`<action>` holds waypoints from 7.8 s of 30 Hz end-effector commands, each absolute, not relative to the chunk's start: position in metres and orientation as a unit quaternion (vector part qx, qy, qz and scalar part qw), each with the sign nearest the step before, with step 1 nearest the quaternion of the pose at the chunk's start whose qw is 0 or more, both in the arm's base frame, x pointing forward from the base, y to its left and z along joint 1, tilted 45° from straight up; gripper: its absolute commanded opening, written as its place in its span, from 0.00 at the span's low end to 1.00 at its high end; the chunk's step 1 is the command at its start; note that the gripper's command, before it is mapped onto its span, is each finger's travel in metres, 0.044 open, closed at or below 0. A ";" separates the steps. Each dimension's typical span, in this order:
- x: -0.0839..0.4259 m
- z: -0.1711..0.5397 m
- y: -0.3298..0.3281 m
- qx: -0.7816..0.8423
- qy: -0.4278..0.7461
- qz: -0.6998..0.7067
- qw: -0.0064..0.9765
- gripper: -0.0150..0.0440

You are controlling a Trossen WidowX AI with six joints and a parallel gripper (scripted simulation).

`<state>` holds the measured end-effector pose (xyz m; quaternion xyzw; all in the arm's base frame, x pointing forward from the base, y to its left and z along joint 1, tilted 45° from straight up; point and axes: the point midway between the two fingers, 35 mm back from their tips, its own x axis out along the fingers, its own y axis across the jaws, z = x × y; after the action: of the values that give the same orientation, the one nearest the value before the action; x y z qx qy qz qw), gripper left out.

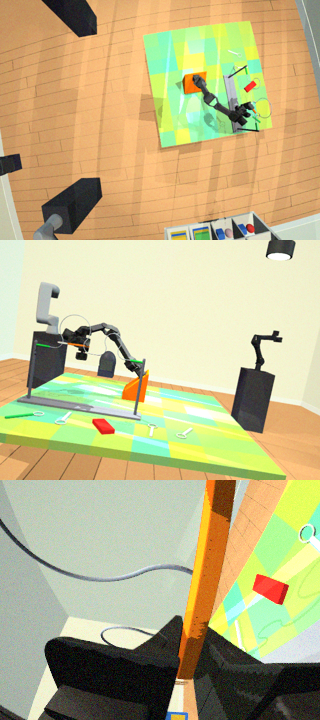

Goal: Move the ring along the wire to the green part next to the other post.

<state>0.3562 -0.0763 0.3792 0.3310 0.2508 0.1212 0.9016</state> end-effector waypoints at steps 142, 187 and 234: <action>0.350 0.448 -0.044 0.174 0.258 0.049 0.949 0.00; 0.352 0.444 -0.056 -0.022 0.240 -0.006 0.971 0.00; 0.355 0.446 -0.072 -0.291 0.197 -0.079 0.933 0.00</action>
<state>0.3577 -0.0725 0.4417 -0.2689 0.2071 -0.0724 0.9379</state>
